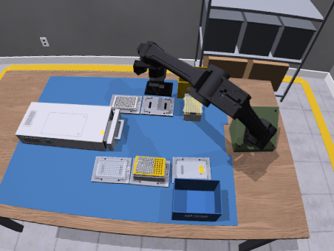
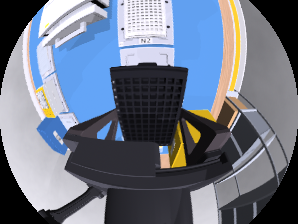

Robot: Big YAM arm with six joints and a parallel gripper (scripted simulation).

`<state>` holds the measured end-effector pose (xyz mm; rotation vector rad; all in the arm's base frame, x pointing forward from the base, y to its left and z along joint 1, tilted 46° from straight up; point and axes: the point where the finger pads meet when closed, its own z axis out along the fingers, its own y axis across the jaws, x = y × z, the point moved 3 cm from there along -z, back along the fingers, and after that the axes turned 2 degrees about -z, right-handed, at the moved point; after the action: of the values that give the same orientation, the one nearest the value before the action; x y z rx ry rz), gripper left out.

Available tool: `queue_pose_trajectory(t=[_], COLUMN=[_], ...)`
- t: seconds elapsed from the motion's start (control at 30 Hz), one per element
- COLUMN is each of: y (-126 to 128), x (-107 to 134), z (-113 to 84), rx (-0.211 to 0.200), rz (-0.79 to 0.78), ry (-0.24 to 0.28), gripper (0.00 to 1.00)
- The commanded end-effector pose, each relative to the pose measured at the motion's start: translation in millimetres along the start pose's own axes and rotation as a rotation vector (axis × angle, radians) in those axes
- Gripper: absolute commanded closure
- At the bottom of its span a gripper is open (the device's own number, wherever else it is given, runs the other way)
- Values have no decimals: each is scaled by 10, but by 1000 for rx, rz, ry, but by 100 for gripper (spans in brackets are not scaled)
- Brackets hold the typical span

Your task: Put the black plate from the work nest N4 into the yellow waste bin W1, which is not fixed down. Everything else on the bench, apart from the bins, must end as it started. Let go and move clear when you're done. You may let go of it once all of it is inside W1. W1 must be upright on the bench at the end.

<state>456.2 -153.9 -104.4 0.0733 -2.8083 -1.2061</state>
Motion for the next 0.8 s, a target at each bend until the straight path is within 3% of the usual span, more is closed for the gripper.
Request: queue_pose_trajectory(t=[0.0,0.77], y=[44,46], x=[-203,-201], z=[-396,-368], rx=[44,45], rz=[-52,-54], ry=[-57,-57], gripper=[100,100])
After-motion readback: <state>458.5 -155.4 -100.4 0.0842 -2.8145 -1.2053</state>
